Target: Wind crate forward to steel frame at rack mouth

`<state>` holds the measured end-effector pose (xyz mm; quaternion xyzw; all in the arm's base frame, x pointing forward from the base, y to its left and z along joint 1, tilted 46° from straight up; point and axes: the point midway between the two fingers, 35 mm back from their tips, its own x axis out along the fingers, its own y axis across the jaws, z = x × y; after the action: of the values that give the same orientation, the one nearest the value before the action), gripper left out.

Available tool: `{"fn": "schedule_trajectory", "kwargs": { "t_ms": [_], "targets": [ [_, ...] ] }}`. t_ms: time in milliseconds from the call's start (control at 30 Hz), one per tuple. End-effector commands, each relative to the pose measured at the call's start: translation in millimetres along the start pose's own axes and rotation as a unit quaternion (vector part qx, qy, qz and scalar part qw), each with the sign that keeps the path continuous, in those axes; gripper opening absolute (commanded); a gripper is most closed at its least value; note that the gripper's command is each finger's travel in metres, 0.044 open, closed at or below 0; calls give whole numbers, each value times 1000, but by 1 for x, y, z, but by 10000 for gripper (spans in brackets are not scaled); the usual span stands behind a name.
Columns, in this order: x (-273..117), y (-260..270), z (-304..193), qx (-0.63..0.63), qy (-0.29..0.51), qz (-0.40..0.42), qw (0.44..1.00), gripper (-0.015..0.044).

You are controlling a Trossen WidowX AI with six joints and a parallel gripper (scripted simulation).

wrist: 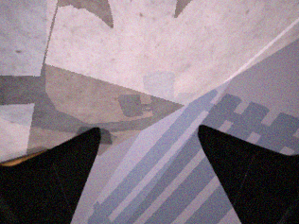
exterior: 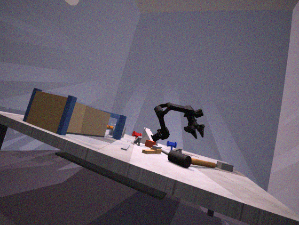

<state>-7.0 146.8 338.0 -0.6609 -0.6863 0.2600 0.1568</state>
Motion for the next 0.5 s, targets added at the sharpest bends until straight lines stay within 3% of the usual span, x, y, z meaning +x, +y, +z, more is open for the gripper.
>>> {"fn": "schedule_trajectory", "kwargs": {
  "t_ms": [0, 200, 467],
  "targets": [
    [0, 0, 0, 4, 0, 3, 1000, 426],
    [13, 5, 4, 131, 9, 92, 987, 440],
    [29, 30, 2, 312, 60, 208, 925, 440]
  ]
}}
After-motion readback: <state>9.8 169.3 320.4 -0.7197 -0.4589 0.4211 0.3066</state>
